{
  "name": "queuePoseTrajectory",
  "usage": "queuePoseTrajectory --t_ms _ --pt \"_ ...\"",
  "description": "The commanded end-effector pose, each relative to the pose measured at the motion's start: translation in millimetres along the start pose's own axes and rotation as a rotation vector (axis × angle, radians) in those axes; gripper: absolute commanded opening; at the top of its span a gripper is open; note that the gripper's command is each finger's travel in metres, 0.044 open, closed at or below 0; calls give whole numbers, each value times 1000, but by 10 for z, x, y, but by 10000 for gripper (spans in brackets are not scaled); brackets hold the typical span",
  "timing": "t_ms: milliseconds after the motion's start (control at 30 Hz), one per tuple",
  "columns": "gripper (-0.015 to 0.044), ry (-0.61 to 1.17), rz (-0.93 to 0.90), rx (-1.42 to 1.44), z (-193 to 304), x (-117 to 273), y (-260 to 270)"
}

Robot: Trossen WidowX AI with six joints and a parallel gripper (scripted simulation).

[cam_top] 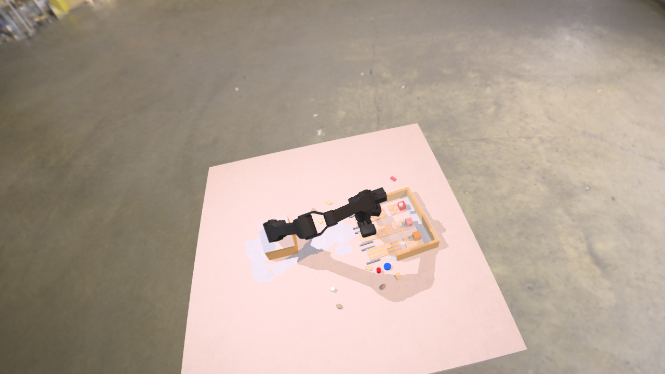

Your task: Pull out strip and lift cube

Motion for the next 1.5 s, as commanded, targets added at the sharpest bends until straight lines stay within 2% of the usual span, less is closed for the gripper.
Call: queuePoseTrajectory --t_ms 0,1467 --pt "0 0 -6 -8 -30 -9 -11" --pt "0 1 -2 -7 1 -672 -28"
Point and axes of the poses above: the point midway between the two fingers, 35 mm back from their tips, its own x axis back along the fingers, its own y axis across the jaws, z = x × y, the point moved 7 cm from there along x, back along the fingers, and after that the axes turned 7 degrees about x, right-handed, at the moved point
